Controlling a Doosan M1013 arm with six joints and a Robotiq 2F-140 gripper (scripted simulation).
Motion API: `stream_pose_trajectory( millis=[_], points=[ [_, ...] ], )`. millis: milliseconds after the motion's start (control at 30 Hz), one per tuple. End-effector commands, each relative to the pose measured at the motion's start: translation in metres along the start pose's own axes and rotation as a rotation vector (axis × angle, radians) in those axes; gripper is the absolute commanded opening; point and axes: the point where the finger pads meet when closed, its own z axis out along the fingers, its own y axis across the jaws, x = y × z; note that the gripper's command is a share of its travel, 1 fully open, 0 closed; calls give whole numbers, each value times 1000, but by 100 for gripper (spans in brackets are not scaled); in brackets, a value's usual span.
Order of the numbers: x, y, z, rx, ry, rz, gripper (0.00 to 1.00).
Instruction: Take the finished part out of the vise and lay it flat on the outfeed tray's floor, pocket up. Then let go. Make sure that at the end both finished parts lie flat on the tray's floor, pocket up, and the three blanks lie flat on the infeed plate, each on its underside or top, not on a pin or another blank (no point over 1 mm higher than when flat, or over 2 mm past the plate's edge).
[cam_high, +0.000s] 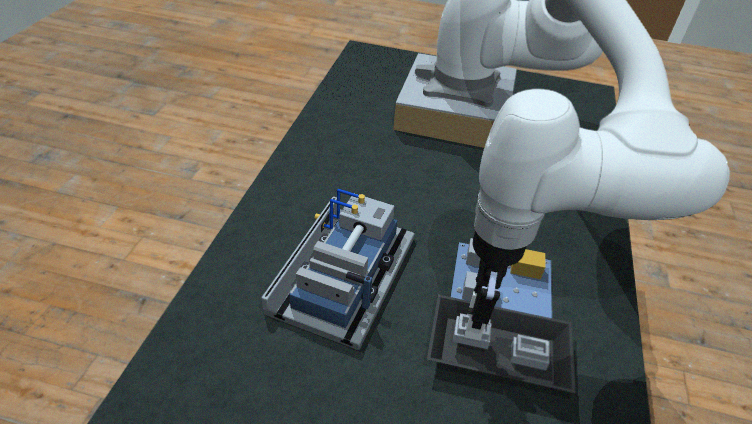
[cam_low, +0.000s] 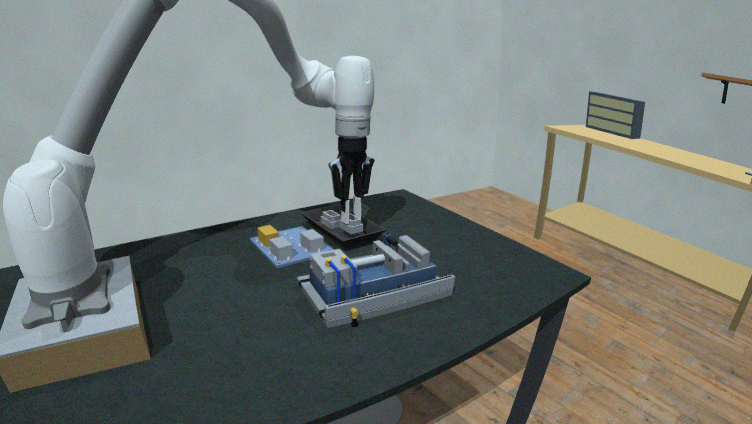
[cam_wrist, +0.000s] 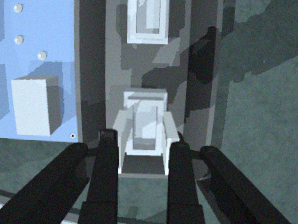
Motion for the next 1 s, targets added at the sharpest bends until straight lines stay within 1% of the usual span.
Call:
stream_pose_trajectory(
  millis=[0, 367, 967],
  points=[
    [0, 0, 2, 0, 0, 0, 0],
    [0, 0, 8, 0, 0, 0, 0],
    [0, 0, 9, 0, 0, 0, 0]
  ],
)
